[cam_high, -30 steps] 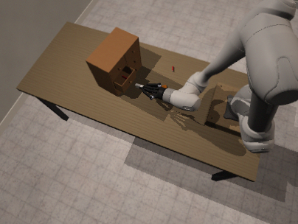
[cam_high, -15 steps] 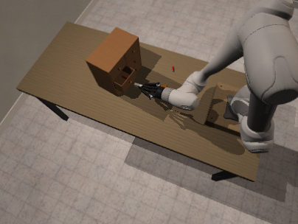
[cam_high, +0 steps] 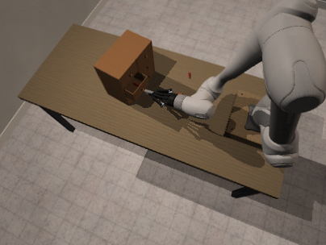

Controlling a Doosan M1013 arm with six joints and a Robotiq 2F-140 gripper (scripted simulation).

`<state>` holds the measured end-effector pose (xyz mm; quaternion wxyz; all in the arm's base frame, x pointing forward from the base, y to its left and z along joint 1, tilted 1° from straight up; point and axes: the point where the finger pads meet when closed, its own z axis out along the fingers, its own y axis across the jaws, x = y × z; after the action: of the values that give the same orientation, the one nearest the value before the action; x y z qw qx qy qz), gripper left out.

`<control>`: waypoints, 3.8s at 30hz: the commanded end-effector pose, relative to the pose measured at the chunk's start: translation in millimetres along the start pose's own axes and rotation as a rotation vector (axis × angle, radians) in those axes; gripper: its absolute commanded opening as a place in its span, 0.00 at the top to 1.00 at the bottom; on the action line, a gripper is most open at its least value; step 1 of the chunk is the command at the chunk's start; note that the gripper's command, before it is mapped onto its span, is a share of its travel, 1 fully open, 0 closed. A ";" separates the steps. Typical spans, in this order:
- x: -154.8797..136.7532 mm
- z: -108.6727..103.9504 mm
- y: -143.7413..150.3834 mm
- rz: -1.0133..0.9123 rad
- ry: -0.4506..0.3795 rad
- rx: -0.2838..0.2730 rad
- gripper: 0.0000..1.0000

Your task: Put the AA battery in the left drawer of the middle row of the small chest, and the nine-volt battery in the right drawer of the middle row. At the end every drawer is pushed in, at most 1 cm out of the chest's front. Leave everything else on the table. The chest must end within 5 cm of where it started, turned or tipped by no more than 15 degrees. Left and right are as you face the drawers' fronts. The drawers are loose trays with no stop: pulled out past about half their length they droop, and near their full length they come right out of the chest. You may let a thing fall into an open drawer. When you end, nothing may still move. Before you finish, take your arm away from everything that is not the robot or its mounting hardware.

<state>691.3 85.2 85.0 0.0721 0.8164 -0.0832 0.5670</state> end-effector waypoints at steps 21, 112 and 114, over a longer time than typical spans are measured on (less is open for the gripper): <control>12.5 34.2 0.0 0.000 0.000 0.000 1.00; 26.6 72.8 0.0 0.000 0.000 0.000 1.00; 26.6 72.8 0.0 0.000 0.000 0.000 1.00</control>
<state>767.0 68.3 84.5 0.0721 0.8164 -0.0832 0.5669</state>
